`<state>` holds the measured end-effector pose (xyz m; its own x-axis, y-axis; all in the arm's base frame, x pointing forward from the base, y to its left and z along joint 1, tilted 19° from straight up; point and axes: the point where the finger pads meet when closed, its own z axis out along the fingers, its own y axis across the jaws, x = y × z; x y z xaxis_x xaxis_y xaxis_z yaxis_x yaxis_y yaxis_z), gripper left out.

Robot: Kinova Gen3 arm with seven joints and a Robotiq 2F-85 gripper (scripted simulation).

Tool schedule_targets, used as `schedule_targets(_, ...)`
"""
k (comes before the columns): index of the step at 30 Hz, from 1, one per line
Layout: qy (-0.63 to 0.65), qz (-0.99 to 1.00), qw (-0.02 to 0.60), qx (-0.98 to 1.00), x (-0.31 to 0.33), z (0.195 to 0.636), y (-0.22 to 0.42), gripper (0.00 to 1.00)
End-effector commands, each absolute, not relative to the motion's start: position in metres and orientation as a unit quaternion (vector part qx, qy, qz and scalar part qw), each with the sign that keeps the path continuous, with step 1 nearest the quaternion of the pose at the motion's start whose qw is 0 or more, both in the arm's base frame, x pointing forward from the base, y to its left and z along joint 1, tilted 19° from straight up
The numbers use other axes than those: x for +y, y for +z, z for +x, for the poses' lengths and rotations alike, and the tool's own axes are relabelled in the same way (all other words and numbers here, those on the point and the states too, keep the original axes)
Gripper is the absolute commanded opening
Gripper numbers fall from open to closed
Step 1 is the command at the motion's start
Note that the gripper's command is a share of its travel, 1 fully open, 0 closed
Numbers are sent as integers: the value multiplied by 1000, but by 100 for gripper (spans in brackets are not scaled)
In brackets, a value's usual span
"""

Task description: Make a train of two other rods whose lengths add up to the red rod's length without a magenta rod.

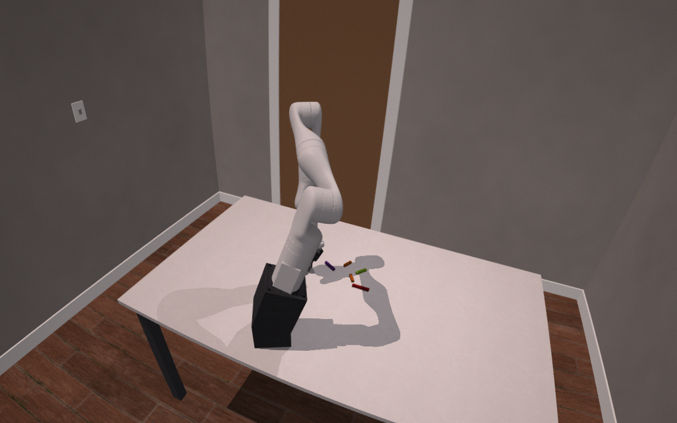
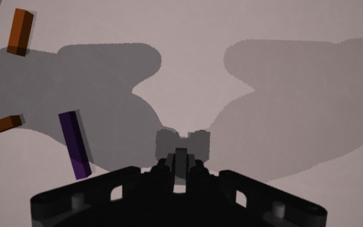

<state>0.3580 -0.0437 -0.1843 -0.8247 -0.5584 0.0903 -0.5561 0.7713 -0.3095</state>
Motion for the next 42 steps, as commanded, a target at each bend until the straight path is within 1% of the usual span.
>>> schedule_targets(1, -163, -296, 4, 941, -43, 359, -184, 5)
schedule_targets(16, -163, -296, 4, 941, -43, 359, -184, 5)
schedule_targets(17, -163, -296, 4, 941, -43, 359, -184, 8)
schedule_targets(19, -163, -296, 4, 941, -43, 359, -184, 8)
schedule_targets(20, -163, -296, 4, 941, -43, 359, -184, 12)
schedule_targets(22, -163, -296, 4, 941, -43, 359, -184, 12)
schedule_targets(23, -163, -296, 4, 941, -43, 359, -184, 16)
schedule_targets(27, -163, -296, 4, 941, -43, 359, -184, 16)
schedule_targets(28, -163, -296, 4, 941, -43, 359, -184, 20)
schedule_targets(30, -163, -296, 4, 941, -43, 359, -184, 20)
schedule_targets(31, -163, -296, 4, 941, -43, 359, -184, 24)
schedule_targets(42, -163, -296, 4, 941, -43, 358, -184, 24)
